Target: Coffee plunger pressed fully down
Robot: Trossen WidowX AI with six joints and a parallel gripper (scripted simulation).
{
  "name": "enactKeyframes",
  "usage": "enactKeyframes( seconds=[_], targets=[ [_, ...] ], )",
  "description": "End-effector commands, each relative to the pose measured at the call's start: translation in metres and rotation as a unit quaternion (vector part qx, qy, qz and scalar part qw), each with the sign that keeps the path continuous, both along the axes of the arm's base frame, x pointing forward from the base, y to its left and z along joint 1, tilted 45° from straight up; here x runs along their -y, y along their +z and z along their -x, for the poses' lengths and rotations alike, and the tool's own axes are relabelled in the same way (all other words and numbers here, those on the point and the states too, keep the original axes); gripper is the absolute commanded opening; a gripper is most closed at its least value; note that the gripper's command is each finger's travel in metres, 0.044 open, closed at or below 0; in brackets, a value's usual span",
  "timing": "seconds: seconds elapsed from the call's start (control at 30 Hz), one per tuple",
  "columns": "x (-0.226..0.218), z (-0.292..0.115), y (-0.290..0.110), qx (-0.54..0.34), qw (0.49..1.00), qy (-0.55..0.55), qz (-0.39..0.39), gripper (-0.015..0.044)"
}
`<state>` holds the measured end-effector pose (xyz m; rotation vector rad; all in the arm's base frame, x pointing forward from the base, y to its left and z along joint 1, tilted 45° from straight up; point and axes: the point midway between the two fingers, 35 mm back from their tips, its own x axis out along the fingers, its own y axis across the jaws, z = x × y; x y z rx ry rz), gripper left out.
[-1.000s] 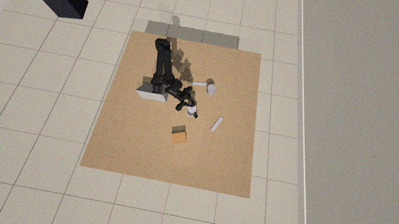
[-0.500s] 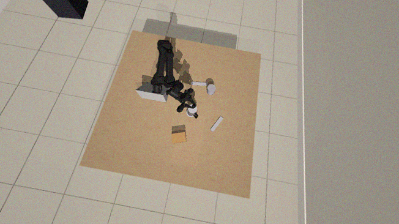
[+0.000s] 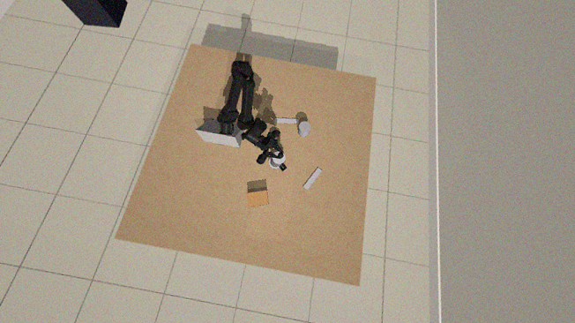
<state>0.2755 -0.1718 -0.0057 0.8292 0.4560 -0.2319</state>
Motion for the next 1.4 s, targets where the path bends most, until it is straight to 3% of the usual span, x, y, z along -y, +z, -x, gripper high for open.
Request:
enactKeyframes(
  seconds=[0.0,1.37],
  targets=[
    [-0.02,0.001,-0.017,-0.02,0.999,0.015,-0.032,0.0116],
    [-0.011,-0.011,-0.02,-0.019,0.999,0.015,-0.032,0.0116]
  ],
)
